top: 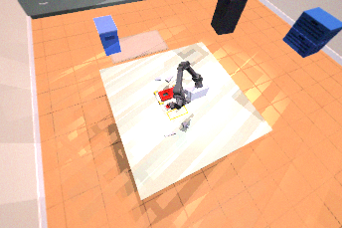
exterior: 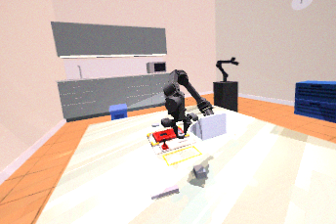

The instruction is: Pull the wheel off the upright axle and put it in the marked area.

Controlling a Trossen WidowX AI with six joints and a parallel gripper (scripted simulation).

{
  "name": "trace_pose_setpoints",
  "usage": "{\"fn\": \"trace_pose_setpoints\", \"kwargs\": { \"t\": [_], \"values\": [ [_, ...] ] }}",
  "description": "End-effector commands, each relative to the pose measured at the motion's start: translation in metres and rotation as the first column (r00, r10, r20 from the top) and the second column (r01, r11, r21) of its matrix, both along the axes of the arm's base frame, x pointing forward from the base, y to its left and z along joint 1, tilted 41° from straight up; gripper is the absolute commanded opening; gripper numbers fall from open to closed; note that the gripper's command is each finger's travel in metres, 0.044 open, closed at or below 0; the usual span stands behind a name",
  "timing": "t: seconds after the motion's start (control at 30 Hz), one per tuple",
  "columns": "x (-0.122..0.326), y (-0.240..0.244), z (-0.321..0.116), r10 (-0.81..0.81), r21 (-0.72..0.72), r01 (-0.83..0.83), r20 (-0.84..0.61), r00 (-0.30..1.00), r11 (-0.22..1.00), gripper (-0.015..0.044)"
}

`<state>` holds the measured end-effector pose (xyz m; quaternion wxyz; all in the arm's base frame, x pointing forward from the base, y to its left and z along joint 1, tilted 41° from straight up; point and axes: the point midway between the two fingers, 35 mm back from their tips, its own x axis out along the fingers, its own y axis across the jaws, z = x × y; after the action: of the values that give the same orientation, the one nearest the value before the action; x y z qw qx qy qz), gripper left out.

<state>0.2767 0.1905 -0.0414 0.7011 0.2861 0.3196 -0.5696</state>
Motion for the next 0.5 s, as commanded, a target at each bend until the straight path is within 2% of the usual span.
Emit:
{"fn": "trace_pose_setpoints", "kwargs": {
  "t": [0.0,0.17,0.47],
  "values": [
    [0.000,-0.009,-0.008,-0.005,-0.007,0.005,-0.005,1.000,1.000,0.0000],
    [0.003,-0.017,-0.019,-0.005,-0.007,0.005,-0.004,1.000,1.000,0.0000],
    [0.012,-0.057,-0.068,-0.005,-0.010,0.005,-0.003,1.000,1.000,0.0000]
  ]
}}
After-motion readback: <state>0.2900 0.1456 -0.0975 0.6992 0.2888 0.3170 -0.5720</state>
